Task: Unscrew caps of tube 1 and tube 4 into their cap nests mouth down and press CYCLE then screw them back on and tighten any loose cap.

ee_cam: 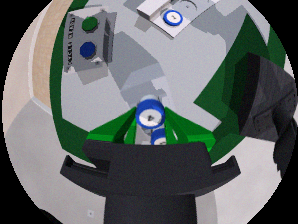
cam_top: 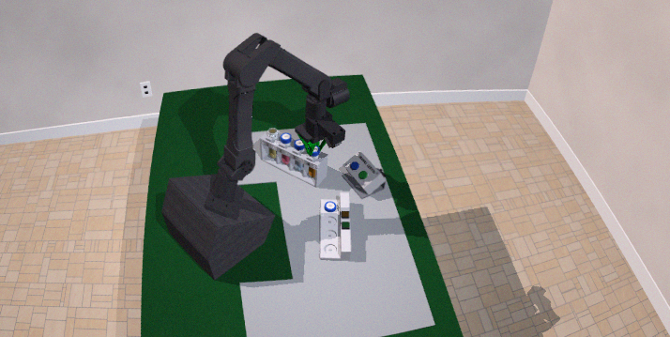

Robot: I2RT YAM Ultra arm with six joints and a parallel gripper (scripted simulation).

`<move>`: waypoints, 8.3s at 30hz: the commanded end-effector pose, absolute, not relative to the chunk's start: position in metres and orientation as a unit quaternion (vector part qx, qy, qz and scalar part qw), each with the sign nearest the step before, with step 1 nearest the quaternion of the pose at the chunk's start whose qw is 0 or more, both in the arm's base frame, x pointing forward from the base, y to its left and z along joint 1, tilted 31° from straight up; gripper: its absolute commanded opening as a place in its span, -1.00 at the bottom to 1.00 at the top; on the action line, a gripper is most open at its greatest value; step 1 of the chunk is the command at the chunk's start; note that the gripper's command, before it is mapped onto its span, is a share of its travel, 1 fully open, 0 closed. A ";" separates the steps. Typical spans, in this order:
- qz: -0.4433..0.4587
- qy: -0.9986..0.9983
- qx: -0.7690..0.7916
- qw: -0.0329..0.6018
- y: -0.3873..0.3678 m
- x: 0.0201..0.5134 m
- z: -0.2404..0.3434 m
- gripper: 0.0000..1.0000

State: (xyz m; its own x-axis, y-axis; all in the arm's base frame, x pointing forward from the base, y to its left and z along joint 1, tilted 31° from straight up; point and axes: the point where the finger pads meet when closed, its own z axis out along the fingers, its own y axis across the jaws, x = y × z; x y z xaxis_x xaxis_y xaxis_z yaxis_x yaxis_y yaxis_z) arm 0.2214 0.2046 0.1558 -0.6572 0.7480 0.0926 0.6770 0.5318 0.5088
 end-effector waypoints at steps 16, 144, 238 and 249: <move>0.248 0.928 0.252 0.116 0.205 0.222 0.160 -1.00; 0.135 0.901 -0.335 0.239 0.201 0.219 0.166 -1.00; 0.202 0.963 -0.013 0.180 -0.052 0.310 0.037 -1.00; 0.203 0.963 -0.013 0.180 -0.032 0.330 -0.008 -1.00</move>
State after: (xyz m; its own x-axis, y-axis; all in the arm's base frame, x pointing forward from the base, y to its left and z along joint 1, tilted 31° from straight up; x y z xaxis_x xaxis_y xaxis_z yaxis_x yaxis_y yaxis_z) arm 0.3118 -0.0254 -0.0090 -0.9564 0.0286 -0.2906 -0.0976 0.9067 0.4104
